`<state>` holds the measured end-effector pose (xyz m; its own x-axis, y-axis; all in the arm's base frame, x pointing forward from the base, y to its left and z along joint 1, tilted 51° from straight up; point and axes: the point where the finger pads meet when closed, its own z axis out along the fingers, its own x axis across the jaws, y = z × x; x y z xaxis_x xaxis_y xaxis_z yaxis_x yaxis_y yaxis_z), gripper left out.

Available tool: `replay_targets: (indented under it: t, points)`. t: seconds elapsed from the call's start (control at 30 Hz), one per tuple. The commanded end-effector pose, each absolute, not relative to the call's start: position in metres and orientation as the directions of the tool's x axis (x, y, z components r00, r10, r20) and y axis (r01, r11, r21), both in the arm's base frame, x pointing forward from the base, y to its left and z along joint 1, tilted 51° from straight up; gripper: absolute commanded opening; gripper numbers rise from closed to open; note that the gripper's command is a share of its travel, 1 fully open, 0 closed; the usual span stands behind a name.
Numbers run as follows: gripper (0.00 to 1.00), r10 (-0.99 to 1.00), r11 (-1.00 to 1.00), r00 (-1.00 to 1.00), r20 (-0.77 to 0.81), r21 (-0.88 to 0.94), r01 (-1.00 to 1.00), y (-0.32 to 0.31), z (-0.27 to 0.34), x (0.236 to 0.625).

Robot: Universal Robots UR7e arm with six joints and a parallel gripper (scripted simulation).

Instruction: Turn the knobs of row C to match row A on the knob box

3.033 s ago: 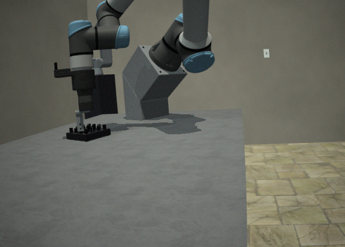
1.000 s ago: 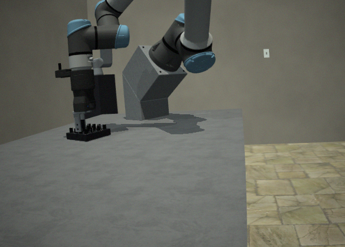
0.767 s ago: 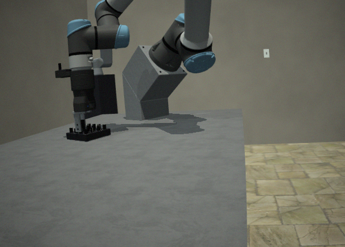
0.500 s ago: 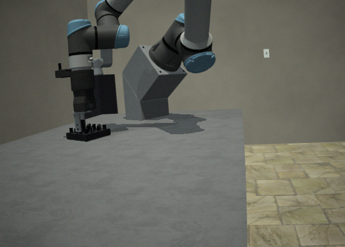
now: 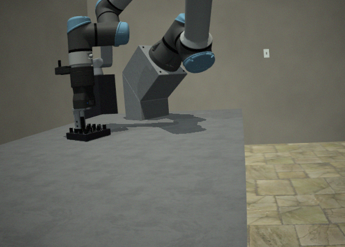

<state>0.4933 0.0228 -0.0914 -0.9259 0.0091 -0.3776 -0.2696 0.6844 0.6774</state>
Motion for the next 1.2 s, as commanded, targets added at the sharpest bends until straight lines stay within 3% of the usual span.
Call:
replay_targets:
  t: [0.0,0.77,0.9,1.17]
  points:
    - [0.46,0.009,0.686,-0.925,-0.379,0.676,-0.270,0.012,-0.083,0.491]
    - [0.46,0.012,0.684,-0.927,-0.375,0.679,-0.266,0.002,-0.073,0.485]
    - [0.46,0.119,0.674,-0.958,-0.262,0.729,-0.116,0.000,-0.071,0.454]
    - [0.46,0.207,0.652,-0.965,-0.164,0.758,0.011,0.000,-0.068,0.429]
